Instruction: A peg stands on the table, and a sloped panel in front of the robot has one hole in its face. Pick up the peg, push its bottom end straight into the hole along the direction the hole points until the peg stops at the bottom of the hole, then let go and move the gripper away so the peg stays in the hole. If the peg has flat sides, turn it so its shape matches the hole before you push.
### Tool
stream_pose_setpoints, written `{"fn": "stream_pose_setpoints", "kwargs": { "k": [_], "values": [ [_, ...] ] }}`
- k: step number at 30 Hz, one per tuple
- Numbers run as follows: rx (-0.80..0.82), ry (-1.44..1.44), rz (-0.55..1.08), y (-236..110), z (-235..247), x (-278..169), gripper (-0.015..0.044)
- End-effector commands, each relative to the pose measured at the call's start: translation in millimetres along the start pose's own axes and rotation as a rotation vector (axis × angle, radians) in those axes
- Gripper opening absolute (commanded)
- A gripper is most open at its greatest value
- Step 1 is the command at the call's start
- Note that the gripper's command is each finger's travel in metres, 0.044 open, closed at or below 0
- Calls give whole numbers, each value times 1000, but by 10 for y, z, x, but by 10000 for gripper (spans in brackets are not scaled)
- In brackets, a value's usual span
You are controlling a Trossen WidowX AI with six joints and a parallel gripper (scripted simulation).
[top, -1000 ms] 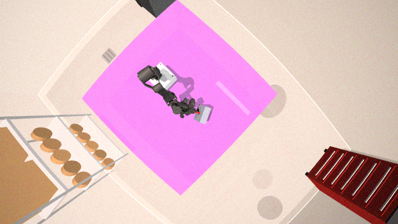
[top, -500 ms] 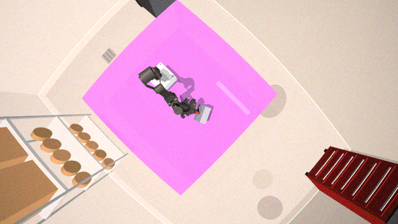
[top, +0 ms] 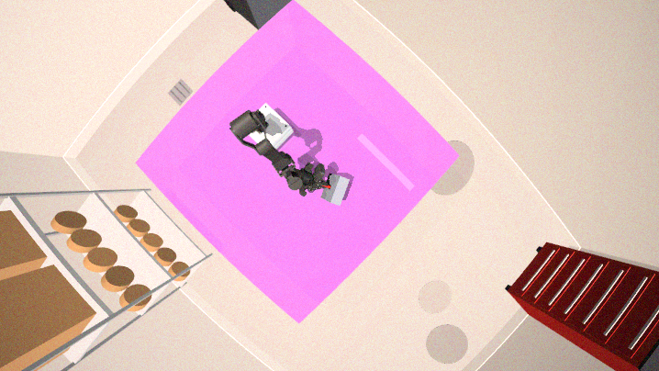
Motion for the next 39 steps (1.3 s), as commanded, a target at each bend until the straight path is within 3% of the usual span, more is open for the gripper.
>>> {"fn": "stream_pose_setpoints", "kwargs": {
  "k": [1, 13, 39],
  "values": [
    [0, 0, 0, -1, 0, 2, 131],
    [0, 0, -1, -32, 2, -4, 440],
    [4, -1, -2, -353, 29, -48, 440]
  ]
}}
Point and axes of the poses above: the point midway between the two fingers, 35 mm back from their tips, its own y axis out along the fingers, its own z axis across the jaws, x = y × z, the point moved 10 cm from there along -y, back along the fingers, and after that the axes turned 10 degrees about -y, right-handed, at the moved point
